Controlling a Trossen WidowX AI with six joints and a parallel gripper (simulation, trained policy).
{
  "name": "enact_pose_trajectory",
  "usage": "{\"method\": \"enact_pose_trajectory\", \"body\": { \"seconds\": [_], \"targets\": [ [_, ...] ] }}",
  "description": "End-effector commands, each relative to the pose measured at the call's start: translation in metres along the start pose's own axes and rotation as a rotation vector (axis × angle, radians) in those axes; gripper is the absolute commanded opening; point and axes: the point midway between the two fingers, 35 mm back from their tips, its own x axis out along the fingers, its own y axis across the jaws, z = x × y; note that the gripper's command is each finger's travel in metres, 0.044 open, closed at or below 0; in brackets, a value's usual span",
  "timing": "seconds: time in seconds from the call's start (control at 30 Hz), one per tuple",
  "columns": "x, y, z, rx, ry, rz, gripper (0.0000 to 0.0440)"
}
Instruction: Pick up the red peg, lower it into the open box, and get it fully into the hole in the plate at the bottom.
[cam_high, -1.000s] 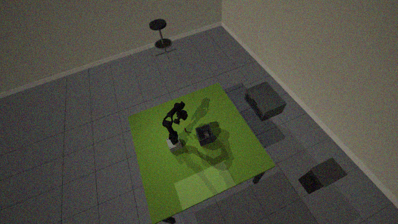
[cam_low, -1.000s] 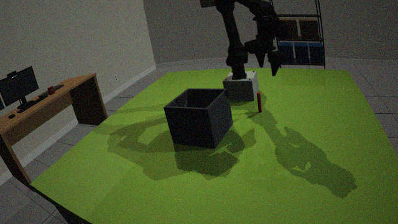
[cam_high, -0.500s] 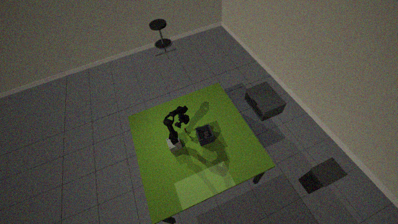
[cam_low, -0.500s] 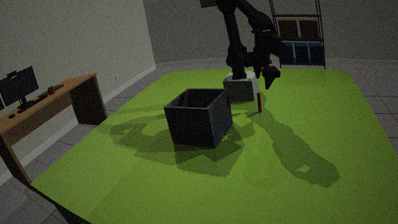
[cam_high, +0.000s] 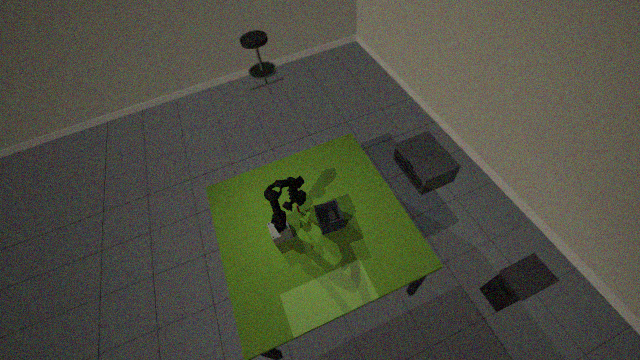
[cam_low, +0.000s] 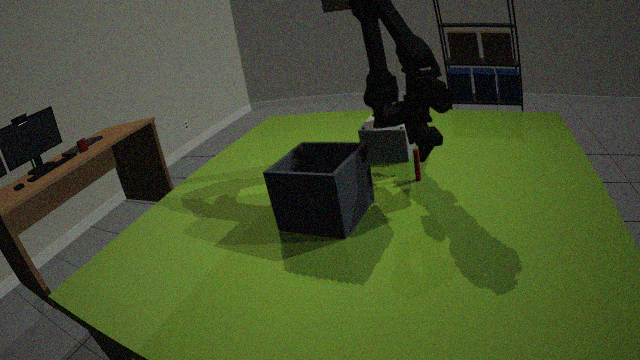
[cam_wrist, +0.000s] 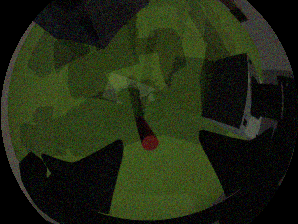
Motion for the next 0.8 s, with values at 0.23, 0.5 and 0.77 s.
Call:
{"method": "enact_pose_trajectory", "body": {
  "seconds": [0.23, 0.5, 0.77],
  "targets": [
    [0.027, 0.003, 0.005, 0.070, -0.011, 0.010, 0.0333],
    [0.037, 0.013, 0.003, 0.056, -0.003, 0.024, 0.0154],
    [0.038, 0.024, 0.000, 0.029, 0.021, 0.055, 0.0009]
  ]
}}
